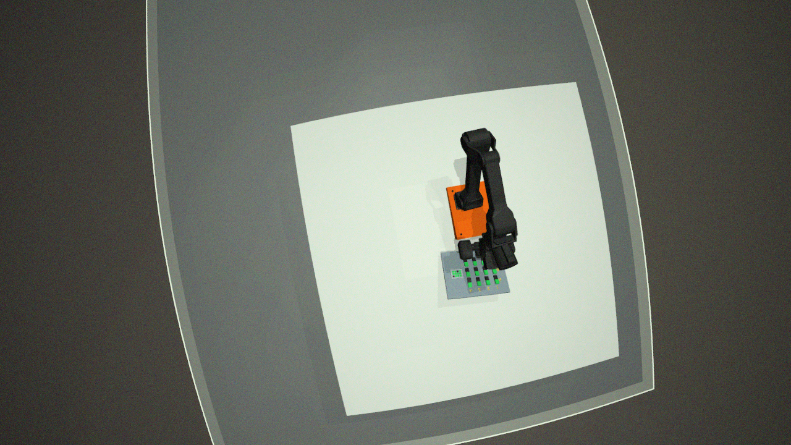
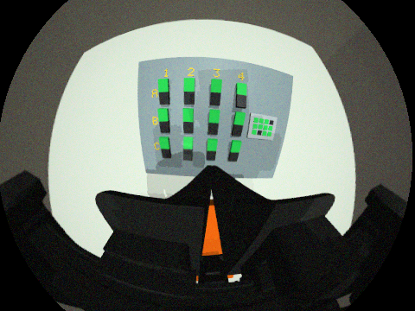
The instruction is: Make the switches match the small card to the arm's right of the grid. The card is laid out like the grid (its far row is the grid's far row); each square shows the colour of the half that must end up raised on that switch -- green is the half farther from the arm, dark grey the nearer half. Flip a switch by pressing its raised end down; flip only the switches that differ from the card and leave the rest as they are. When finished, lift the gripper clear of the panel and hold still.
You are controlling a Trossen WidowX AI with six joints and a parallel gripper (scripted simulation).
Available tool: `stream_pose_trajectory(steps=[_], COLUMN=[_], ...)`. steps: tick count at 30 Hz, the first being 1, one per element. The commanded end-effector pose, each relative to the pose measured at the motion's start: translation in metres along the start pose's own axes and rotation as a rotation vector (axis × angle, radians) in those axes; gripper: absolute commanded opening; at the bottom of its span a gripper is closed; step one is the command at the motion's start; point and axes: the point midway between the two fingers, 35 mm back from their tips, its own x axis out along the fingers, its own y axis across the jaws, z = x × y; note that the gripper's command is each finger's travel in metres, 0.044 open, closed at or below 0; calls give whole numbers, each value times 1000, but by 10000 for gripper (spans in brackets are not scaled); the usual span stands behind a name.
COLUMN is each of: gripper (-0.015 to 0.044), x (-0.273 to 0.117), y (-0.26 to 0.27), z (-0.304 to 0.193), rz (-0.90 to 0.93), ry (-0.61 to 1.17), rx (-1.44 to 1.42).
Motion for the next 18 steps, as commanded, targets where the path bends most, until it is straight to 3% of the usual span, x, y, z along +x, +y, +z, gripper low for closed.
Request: stream_pose_trajectory(steps=[1, 18], gripper=[0, 0], x=[-5, -5], y=[10, 13], z=[30, 36], rz=[0, 0], ry=[-5, -6], rx=[0, 0])
